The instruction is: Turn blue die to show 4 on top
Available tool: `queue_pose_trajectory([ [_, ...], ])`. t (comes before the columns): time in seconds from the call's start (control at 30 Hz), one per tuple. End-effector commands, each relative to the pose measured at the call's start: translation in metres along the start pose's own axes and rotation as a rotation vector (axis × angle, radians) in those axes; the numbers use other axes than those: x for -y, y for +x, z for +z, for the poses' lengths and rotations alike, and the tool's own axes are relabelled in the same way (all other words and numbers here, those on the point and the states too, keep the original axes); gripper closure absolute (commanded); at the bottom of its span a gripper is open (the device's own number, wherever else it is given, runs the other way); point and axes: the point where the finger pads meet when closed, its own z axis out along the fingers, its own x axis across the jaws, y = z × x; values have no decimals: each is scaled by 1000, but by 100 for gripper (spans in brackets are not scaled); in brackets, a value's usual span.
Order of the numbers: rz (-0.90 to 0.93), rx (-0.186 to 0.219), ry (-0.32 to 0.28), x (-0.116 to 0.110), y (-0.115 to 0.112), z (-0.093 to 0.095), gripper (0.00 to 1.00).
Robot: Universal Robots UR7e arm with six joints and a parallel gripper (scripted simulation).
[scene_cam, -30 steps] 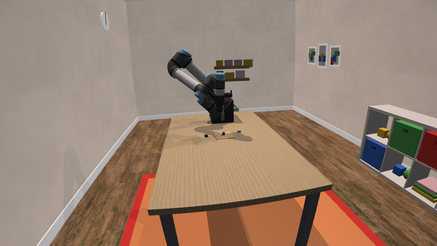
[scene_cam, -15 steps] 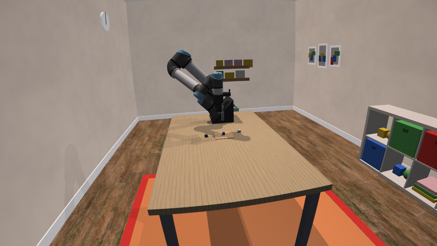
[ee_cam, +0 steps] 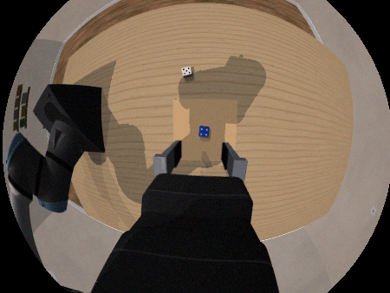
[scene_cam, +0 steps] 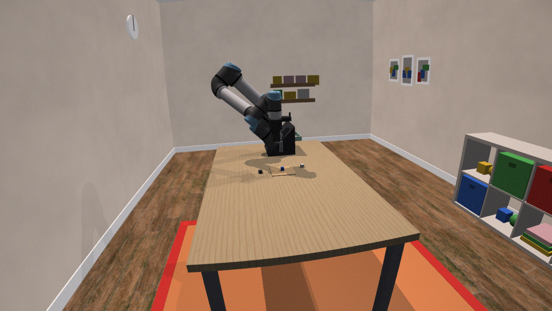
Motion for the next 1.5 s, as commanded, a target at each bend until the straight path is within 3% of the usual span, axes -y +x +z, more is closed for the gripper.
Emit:
queue_pose_trajectory([
  [0.0,2,-4,2,0,1,-9,0],
  [0.47,2,-4,2,0,1,-49,0],
  [1.47,2,-4,2,0,1,-53,0],
])
